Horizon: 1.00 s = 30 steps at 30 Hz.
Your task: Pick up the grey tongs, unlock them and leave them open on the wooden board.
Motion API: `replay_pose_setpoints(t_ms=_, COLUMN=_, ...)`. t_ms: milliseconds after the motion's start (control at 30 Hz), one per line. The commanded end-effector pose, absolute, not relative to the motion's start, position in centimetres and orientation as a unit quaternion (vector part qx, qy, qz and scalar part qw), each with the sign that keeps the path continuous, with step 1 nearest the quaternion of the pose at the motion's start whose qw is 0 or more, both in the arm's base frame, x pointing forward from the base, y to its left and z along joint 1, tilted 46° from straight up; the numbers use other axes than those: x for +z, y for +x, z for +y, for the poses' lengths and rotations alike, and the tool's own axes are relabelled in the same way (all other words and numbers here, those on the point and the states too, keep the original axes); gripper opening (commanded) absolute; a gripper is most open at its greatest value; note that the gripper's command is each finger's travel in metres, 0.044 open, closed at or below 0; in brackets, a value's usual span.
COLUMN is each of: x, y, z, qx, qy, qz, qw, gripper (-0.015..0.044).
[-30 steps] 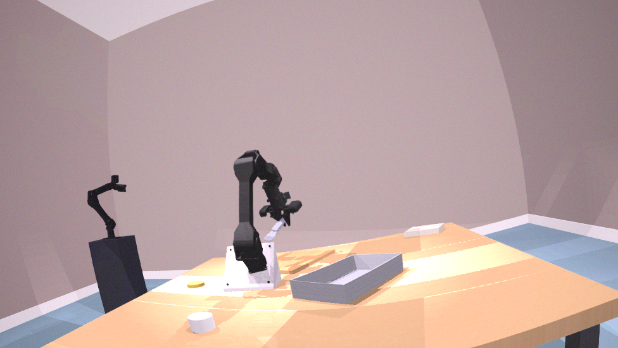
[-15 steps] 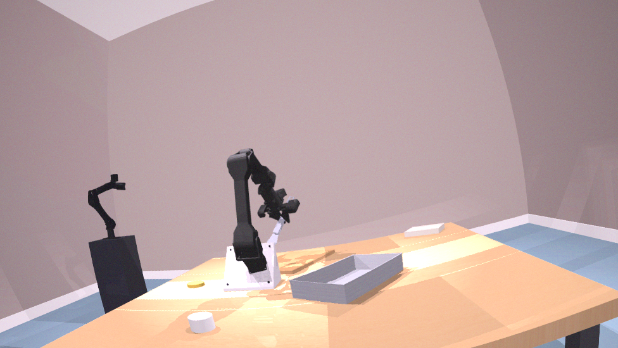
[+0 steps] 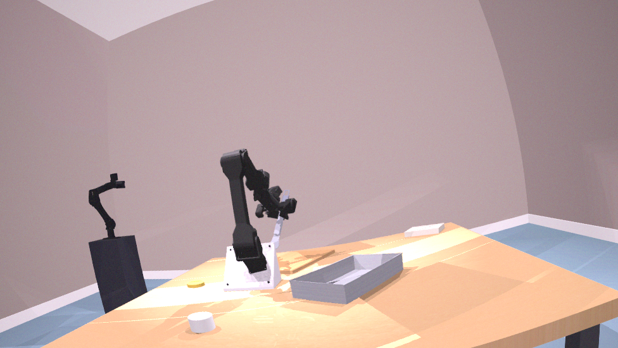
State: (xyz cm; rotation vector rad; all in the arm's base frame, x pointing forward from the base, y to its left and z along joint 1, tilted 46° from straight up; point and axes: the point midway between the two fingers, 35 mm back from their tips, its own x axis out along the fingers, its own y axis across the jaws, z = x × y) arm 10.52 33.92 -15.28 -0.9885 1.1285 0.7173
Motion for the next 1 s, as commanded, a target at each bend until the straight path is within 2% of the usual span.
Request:
replay_pose_setpoints(t_ms=0, x=-14.2, y=10.6, z=34.2, qx=0.334, qy=-0.425, qz=0.473, qw=0.696, gripper=-0.0150)
replay_pose_setpoints(t_ms=600, x=-10.9, y=10.0, z=33.0, qx=0.379, qy=-0.369, qz=0.382, qw=0.757, gripper=-0.0150)
replay_pose_setpoints(t_ms=967, x=-10.8, y=9.9, z=32.9, qx=0.381, qy=-0.367, qz=0.379, qw=0.759, gripper=-0.0150)
